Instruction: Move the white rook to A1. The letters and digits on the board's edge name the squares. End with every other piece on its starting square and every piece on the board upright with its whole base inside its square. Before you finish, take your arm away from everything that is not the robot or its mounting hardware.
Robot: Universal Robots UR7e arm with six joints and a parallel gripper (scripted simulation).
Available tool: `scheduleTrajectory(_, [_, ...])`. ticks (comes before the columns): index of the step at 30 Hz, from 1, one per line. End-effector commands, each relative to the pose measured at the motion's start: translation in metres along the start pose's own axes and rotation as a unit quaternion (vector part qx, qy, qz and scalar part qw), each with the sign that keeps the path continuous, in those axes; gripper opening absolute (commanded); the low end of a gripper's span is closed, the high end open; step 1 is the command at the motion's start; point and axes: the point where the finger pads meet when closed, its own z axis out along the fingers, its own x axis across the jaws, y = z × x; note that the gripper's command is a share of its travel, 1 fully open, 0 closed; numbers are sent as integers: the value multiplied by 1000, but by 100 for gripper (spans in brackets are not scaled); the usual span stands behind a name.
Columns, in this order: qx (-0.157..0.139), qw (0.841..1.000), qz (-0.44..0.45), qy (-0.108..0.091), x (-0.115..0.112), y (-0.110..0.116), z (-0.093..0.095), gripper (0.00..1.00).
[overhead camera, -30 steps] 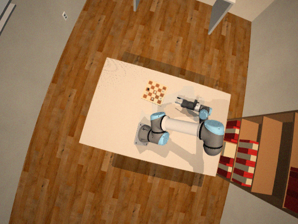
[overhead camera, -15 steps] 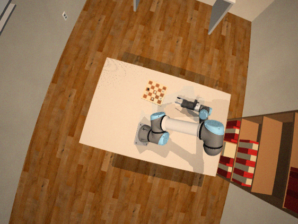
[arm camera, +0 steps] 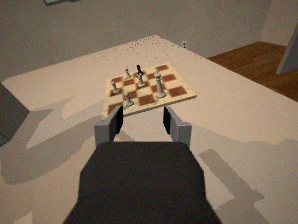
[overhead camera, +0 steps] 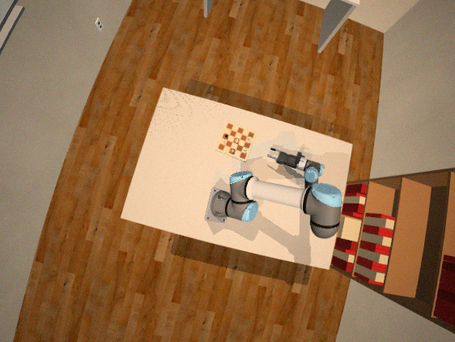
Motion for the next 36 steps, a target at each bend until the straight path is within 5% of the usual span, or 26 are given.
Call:
scheduleTrajectory(1, [0,1000,0,1,-4,-15,-7,100])
scheduleTrajectory(15, [0,1000,0,1,-18,-73,-34,100])
scheduleTrajectory(27, [-4,1000,-8,-3,-18,-71,-31,100])
scheduleTrajectory(36, [-35,996,-69,-40,-24,-73,-6,100])
